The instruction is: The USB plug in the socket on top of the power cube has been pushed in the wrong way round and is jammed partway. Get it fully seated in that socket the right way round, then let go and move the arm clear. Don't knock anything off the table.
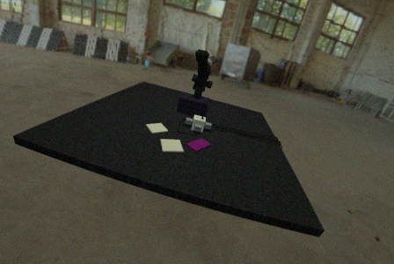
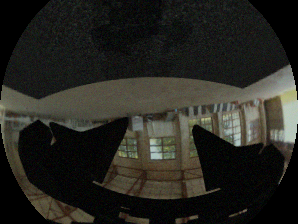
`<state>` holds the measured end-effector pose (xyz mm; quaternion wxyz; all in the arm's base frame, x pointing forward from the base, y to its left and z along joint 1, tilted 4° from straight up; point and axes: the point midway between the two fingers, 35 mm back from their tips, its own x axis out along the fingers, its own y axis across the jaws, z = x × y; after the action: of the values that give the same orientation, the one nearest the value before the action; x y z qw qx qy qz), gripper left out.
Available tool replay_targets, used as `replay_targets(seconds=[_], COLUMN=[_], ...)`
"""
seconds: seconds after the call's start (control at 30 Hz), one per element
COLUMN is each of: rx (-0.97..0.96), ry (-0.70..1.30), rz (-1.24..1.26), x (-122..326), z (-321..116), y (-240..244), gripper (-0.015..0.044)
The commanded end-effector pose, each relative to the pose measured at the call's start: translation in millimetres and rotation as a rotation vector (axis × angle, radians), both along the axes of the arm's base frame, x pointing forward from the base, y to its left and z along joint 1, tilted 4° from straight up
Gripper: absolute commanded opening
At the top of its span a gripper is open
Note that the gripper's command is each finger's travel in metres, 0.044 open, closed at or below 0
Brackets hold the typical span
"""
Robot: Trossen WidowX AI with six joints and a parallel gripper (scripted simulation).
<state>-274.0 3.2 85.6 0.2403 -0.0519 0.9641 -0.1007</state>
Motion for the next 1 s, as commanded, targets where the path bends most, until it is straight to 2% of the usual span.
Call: replay_targets(seconds=[0.0,0.23,0.43,0.7,0.97], rx=[-0.013,-0.510,-0.997,-1.461,-1.922], ry=[-0.005,-0.124,-0.077,0.139,0.547], rz=[-0.016,-0.630,-1.211,-1.756,-2.248], x=[0,7,43,106,189], z=[0,-5,-10,-14,-23], y=[2,97,180,248,289], gripper=[0.0426,0.0440,0.0440,0.0440,0.0440])
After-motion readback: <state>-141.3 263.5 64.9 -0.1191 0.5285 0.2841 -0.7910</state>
